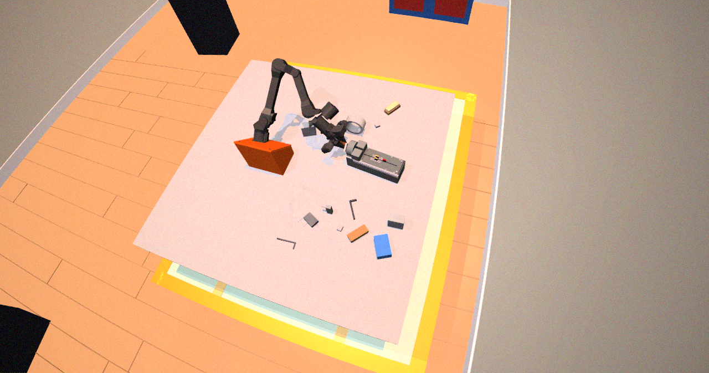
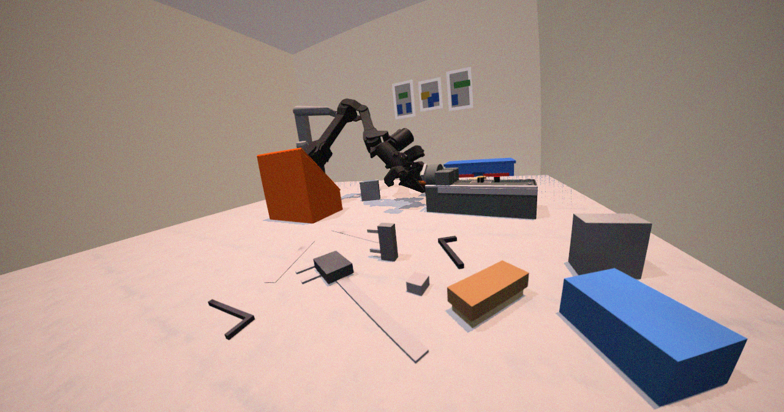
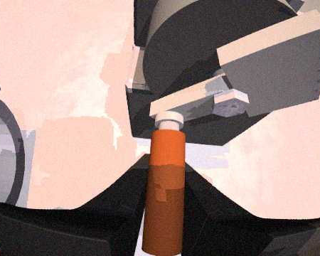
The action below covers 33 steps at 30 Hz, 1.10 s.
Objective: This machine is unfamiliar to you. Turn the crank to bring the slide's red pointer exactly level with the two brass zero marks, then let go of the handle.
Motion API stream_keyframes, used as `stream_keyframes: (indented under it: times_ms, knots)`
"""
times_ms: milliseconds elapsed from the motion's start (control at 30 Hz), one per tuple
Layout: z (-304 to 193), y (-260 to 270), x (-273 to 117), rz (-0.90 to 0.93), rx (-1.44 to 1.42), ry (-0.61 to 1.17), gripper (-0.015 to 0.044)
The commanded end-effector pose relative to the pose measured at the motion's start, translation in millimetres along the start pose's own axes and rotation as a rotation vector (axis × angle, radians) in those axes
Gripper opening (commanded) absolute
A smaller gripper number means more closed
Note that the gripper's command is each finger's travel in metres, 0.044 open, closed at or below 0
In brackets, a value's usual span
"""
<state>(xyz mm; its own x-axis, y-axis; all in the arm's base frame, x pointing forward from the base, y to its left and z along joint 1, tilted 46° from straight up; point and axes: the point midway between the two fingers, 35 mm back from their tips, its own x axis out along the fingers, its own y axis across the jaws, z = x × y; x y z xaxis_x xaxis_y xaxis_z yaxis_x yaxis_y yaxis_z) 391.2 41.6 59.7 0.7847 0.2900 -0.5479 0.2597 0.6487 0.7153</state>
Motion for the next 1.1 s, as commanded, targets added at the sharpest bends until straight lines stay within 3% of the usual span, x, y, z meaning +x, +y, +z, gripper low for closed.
stream_keyframes:
  times_ms: [0, 500, 1067]
  knots:
    - [0.0, 0.0, 0.0, 0.000, 0.000, 0.000, 0.0052]
    - [0.0, 0.0, 0.0, 0.000, 0.000, 0.000, 0.0440]
    - [52.4, -0.8, -46.3, -0.004, -0.003, -0.002, 0.0440]
